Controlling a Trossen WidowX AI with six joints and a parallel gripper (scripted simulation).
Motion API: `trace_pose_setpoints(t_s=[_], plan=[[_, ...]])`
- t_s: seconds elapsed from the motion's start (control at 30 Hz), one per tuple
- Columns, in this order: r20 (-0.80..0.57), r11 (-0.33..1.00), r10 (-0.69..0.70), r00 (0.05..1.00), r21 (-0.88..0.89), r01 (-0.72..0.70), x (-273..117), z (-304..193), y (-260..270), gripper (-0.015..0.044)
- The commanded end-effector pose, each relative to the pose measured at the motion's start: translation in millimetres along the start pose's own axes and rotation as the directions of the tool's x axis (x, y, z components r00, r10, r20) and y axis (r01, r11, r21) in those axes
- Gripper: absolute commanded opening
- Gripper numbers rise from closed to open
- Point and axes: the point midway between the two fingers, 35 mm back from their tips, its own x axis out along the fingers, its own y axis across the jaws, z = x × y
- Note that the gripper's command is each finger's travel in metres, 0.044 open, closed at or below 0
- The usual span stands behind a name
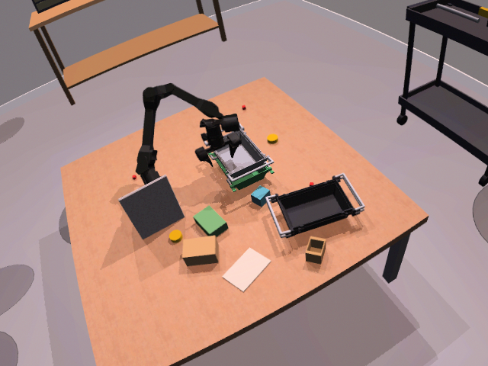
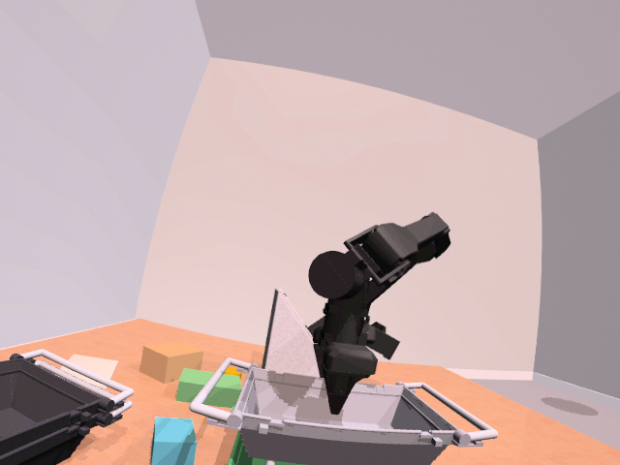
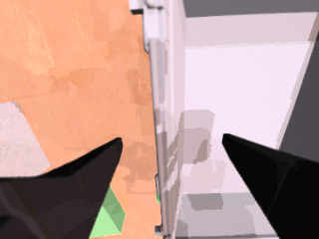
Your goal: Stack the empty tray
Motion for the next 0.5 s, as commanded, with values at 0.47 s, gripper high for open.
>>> trace_pose_setpoints(t_s=[0.47], plan=[[-0.006,1.000,-0.009,1.000,0.002,0.009,-89,-1,6,0.0440]])
